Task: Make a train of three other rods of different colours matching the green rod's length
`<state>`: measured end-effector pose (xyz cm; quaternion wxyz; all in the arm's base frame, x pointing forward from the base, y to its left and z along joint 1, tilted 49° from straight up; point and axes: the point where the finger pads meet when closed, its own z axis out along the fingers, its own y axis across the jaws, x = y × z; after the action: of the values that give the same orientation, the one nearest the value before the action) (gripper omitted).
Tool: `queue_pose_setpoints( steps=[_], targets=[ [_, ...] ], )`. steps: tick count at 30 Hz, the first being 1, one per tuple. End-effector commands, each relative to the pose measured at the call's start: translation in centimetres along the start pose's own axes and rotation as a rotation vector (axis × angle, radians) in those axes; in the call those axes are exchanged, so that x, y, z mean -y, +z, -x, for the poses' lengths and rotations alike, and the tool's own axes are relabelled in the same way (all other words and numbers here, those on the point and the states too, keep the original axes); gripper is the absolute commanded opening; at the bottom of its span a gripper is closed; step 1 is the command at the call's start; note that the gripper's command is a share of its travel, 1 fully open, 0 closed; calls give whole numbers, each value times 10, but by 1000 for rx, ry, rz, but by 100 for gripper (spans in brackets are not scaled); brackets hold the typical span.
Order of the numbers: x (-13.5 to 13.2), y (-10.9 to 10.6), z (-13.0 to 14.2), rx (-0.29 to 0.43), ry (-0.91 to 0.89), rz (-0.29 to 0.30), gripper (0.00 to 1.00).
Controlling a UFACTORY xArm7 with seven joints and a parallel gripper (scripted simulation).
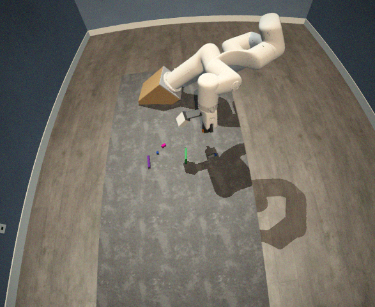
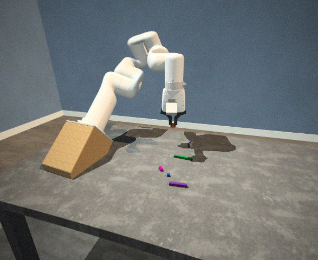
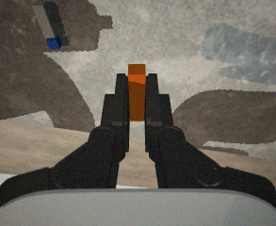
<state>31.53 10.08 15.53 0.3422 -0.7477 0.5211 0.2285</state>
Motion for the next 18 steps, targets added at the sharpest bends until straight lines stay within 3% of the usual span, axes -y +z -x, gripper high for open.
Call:
queue_pose_setpoints(
  steps=[1, 3, 5, 12, 18],
  targets=[
    [1, -2, -1, -2, 0, -4, 4],
    [7, -3, -4, -1, -4, -4, 4],
    [35, -5, -18, 2, -23, -5, 4],
    [85, -3, -41, -1, -55, -4, 4],
    [88, -3, -42, -2, -57, -4, 4]
  ],
)
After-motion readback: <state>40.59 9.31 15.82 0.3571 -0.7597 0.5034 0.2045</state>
